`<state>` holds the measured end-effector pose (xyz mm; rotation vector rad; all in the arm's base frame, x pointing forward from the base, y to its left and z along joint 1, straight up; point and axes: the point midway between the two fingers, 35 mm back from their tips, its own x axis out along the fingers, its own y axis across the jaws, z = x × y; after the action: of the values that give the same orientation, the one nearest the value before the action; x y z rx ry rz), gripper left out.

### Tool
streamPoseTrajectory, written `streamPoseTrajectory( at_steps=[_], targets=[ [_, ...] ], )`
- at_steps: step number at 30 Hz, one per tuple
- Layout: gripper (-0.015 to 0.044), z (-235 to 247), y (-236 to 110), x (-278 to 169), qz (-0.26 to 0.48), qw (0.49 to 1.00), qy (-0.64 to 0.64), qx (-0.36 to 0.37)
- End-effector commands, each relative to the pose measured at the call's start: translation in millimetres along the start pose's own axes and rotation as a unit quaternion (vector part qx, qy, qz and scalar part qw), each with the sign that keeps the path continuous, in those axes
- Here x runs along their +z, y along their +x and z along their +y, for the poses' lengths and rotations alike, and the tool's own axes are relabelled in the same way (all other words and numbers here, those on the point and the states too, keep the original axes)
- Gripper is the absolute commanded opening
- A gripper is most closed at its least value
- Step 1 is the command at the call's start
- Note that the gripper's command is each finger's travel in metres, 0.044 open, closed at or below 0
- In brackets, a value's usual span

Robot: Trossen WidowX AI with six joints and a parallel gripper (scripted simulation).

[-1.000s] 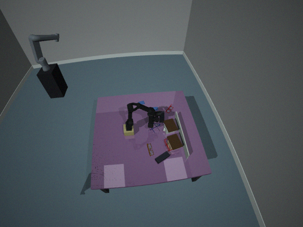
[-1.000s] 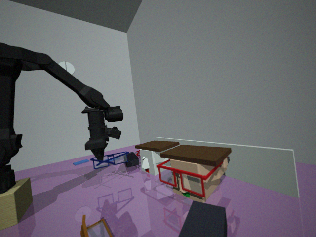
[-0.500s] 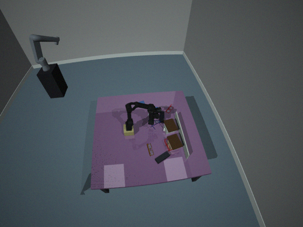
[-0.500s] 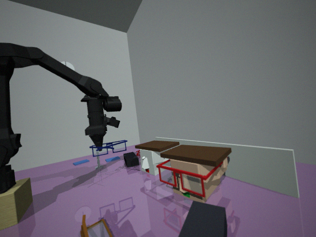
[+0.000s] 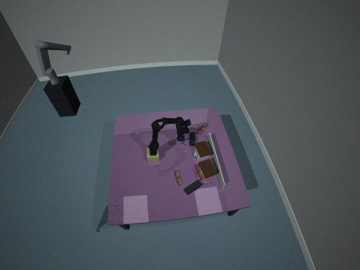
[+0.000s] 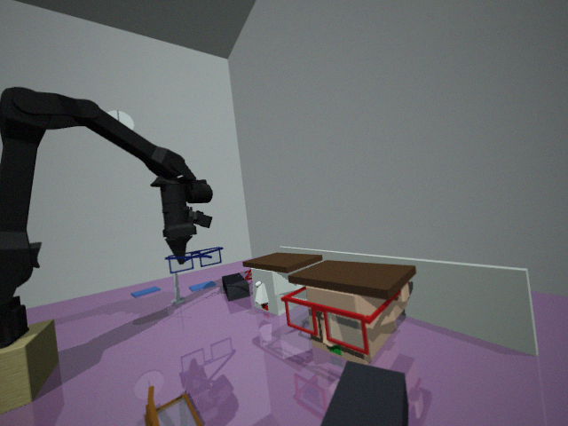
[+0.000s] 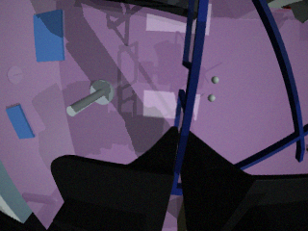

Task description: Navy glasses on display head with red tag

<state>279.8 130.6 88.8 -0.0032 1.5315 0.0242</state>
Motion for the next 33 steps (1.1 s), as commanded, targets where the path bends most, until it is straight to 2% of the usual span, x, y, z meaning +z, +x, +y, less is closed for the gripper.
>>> streamPoseTrajectory(
  at_steps=[1, 23, 28, 33],
  targets=[
    [0.0000, 20.8, -0.1, -0.7, 0.002, 1.000, -0.019, 0.001],
    [0.0000, 149.1, 1.3, -41.7, 0.003, 0.989, -0.150, 0.008],
    [0.0000, 152.9, 2.5, -43.9, 0.003, 0.988, -0.154, 0.008],
    [0.0000, 154.1, 21.5, -43.3, 0.003, 0.988, -0.154, 0.008]
  ],
)
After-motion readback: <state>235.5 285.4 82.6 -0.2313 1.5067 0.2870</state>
